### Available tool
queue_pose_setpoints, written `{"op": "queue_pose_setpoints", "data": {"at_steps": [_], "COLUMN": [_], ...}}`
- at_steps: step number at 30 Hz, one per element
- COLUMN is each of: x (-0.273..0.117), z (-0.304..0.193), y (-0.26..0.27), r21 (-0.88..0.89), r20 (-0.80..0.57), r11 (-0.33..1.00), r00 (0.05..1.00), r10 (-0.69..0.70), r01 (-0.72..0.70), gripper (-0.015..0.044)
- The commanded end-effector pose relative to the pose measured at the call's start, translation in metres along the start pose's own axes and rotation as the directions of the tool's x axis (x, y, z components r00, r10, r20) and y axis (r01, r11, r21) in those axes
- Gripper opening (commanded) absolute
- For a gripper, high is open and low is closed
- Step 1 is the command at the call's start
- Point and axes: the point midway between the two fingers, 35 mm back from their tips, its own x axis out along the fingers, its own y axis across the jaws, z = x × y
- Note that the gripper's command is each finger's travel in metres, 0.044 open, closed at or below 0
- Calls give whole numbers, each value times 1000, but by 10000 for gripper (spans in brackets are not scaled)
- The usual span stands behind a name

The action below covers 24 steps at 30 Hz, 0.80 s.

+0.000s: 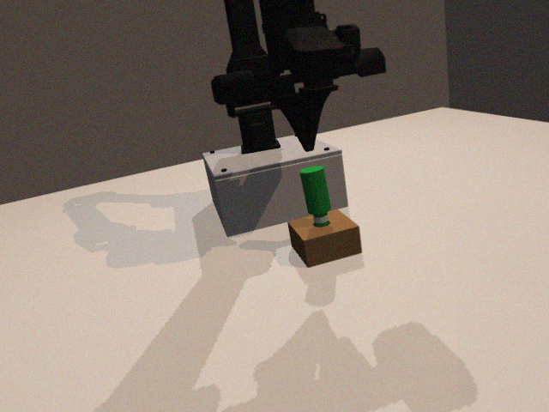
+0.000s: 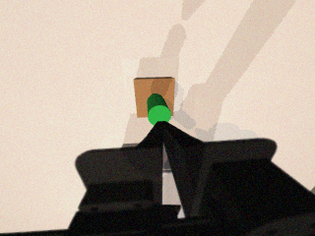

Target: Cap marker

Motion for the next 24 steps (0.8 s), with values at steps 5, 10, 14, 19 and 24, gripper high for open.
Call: {"op": "queue_pose_setpoints", "data": {"at_steps": [5, 10, 14, 19, 24], "x": [11, 18, 24, 31, 27], "z": [0, 0, 0, 0, 2], "y": [0, 0, 0, 0, 0], "r21": [4, 4, 4, 4, 0], "r20": [0, -1, -1, -1, 6], "r11": [1000, 1000, 1000, 1000, 1000], "r00": [1000, 1000, 1000, 1000, 1000], "r10": [-2, -2, -2, -2, 0], "r01": [2, 2, 2, 2, 0], "gripper": [0, 0, 0, 0, 0]}}
